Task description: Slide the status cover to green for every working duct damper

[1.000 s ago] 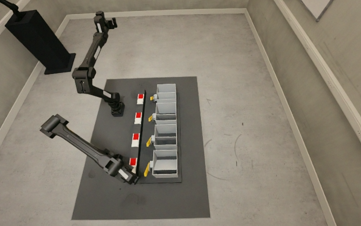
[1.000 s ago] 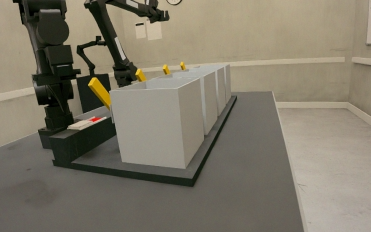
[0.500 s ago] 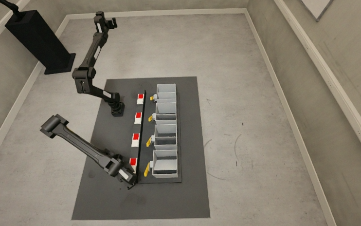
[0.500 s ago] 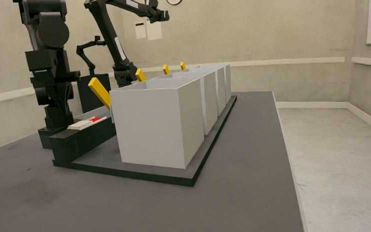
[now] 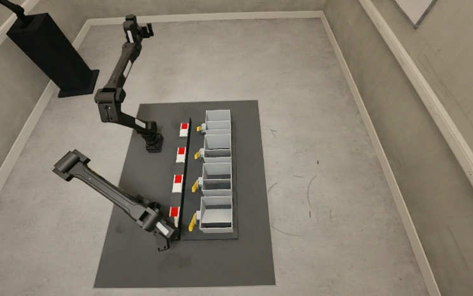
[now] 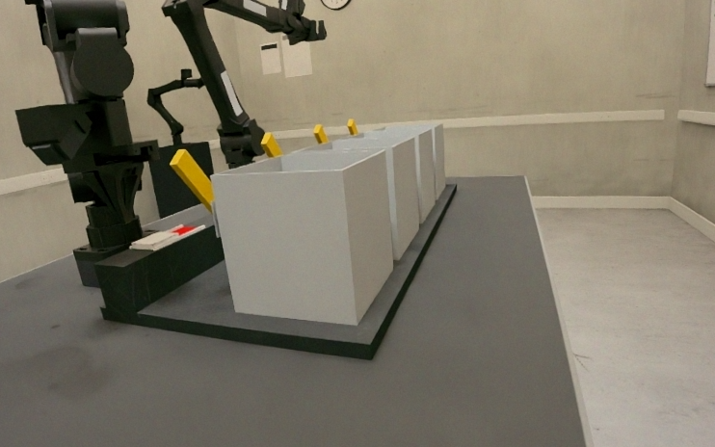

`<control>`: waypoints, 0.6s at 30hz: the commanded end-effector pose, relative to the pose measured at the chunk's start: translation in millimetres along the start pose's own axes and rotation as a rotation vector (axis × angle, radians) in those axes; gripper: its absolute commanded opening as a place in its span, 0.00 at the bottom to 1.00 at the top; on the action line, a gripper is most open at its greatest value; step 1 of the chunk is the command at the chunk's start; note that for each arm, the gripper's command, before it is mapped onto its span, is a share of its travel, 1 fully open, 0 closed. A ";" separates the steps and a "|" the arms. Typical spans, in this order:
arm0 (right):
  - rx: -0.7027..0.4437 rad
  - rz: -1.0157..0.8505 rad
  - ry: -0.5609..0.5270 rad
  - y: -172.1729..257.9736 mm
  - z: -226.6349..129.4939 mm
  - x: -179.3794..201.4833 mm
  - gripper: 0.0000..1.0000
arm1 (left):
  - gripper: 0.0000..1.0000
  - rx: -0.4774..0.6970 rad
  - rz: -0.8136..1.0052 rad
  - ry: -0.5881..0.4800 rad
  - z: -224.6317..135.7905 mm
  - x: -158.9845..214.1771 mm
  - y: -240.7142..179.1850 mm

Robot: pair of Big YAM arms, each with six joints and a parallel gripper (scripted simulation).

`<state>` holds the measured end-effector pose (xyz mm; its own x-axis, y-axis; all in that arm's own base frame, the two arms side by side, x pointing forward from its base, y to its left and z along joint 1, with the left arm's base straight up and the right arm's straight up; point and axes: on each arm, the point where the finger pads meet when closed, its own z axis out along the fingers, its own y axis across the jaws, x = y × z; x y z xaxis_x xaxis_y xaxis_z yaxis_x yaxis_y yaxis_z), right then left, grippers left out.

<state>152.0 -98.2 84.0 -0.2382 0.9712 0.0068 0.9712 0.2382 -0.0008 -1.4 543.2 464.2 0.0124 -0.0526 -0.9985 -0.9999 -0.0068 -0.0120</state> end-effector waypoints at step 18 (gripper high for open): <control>-0.012 0.261 -0.017 4.1 -3.3 -6.4 0.00 | 1.00 -0.003 0.012 -0.053 -0.2 -36.4 3.2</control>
<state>152.2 -98.6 82.6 -0.0019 1.0000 0.0039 1.0000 0.0019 -0.0015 -1.4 543.2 464.2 0.0123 -0.0526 -0.9985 -0.9999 -0.0068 -0.0120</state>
